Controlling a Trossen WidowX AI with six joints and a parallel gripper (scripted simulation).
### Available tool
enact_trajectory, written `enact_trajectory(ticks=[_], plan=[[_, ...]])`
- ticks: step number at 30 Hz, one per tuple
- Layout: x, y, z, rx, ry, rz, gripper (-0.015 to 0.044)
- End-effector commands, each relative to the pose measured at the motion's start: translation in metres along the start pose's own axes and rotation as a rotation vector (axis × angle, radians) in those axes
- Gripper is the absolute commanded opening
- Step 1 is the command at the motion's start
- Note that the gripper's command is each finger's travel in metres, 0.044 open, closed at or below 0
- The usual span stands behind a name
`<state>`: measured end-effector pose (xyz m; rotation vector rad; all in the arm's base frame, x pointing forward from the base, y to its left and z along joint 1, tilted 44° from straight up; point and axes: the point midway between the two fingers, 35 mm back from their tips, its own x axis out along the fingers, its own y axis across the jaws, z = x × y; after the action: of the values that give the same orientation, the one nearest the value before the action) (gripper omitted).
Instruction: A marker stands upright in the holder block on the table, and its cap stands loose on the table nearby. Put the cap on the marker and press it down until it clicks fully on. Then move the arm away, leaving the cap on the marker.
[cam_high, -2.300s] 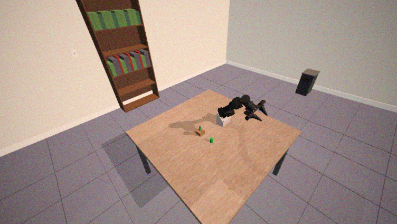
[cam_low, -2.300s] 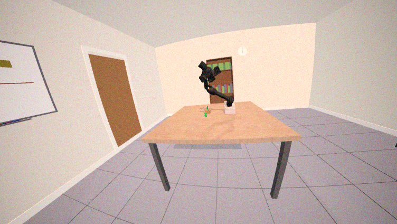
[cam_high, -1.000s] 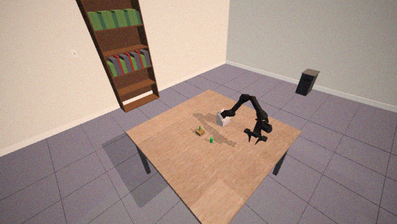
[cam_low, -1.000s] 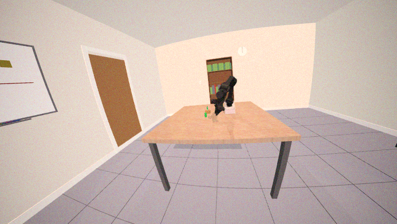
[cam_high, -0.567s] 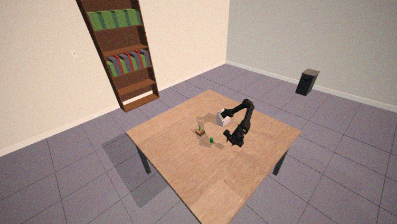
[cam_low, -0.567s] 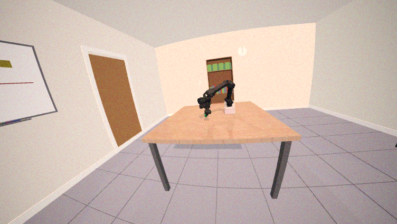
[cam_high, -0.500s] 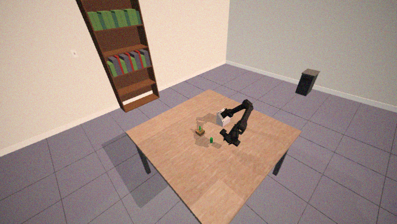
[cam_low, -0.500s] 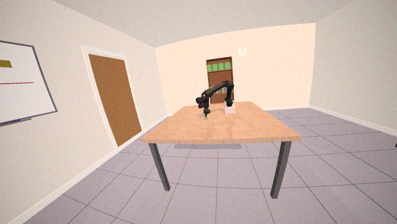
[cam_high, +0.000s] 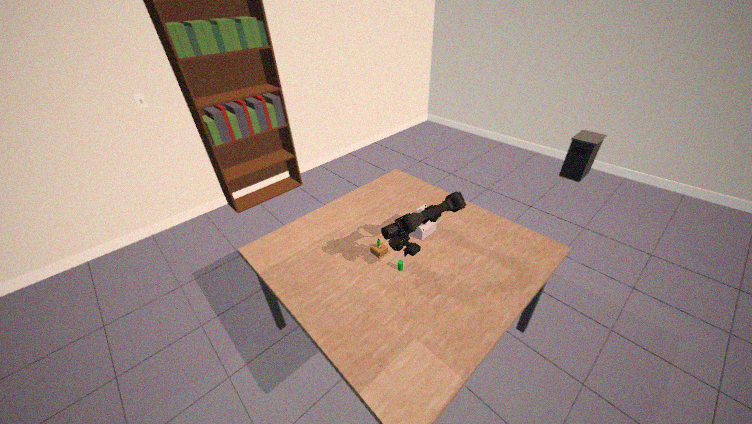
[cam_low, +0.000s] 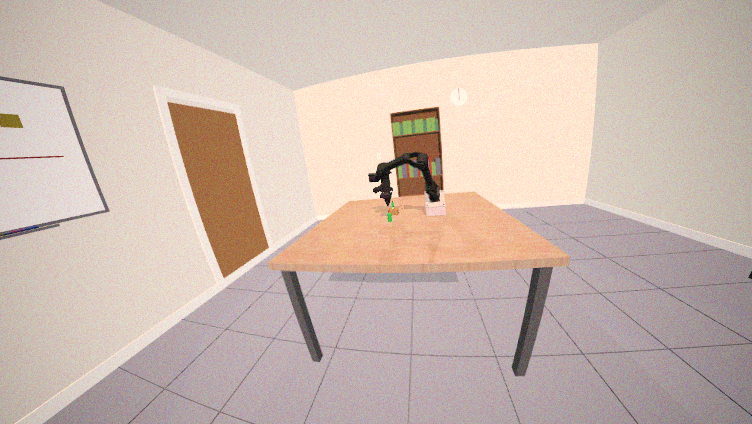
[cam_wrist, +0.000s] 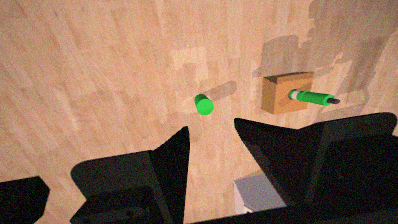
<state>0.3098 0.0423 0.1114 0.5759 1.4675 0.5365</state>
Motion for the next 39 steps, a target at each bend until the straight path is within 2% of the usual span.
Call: enact_trajectory(ticks=[1, 5, 9, 39], plan=[[-0.002, -0.008, -0.001, -0.001, -0.007, 0.050, 0.0241], [0.001, -0.006, 0.001, -0.001, -0.007, 0.050, 0.0241], [0.033, -0.004, 0.001, -0.002, -0.007, 0.052, 0.0241], [0.076, -0.003, 0.002, -0.002, -0.008, 0.053, 0.0241]])
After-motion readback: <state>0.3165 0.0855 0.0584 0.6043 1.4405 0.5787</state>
